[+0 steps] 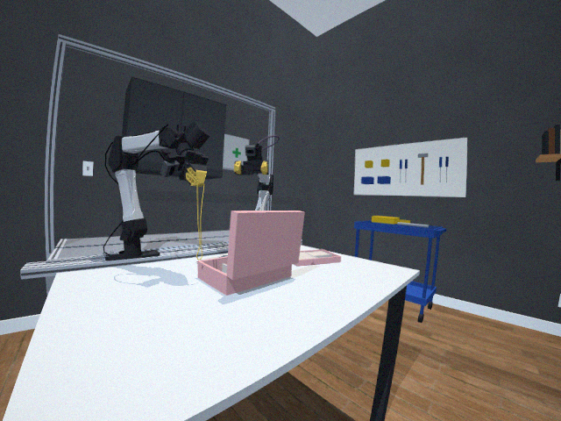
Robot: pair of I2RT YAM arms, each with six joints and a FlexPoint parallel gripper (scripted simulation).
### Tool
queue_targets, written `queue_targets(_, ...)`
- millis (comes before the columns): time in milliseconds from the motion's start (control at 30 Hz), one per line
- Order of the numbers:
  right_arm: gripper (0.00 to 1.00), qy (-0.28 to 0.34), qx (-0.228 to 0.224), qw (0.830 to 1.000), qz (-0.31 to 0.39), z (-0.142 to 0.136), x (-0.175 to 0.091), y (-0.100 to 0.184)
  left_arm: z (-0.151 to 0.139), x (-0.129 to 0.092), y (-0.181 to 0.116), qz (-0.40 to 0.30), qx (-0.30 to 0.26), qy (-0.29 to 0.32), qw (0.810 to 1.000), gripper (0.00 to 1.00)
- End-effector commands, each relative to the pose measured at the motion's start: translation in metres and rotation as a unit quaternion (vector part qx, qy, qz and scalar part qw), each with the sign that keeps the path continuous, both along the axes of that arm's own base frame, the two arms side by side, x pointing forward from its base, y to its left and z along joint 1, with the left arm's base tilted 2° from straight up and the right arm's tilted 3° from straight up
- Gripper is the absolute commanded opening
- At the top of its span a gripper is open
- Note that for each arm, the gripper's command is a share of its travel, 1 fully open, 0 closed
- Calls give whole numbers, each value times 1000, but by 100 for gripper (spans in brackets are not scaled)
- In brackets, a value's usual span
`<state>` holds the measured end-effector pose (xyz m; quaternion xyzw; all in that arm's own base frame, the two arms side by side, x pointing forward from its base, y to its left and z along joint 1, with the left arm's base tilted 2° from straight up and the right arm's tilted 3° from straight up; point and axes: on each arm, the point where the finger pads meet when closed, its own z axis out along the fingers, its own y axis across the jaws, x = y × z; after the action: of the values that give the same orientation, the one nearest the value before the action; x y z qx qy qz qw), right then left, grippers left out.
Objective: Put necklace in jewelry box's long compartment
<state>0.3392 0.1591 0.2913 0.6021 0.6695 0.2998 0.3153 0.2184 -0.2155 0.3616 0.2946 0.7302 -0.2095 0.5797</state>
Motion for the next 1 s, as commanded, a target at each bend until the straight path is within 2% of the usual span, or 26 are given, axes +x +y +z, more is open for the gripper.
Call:
queue_targets(0, 0, -14, 12, 1000, -12, 13, 10, 20, 19, -2, 15, 19, -13, -8, 1000, 100)
queue_targets(267, 0, -9, 7, 1000, -8, 10, 29, 66, 26, -7, 34, 38, -16, -10, 999, 100)
queue_targets(333, 0, -9, 7, 1000, -8, 10, 29, 66, 26, -7, 34, 38, -16, -10, 999, 100)
queue_targets(633, 0, -7, 5, 1000, -3, 9, 50, 115, 32, -9, 38, 37, -20, -17, 999, 100)
queue_targets(967, 0, -7, 5, 1000, 0, 8, 61, 141, 33, -5, 43, 55, -23, -19, 998, 100)
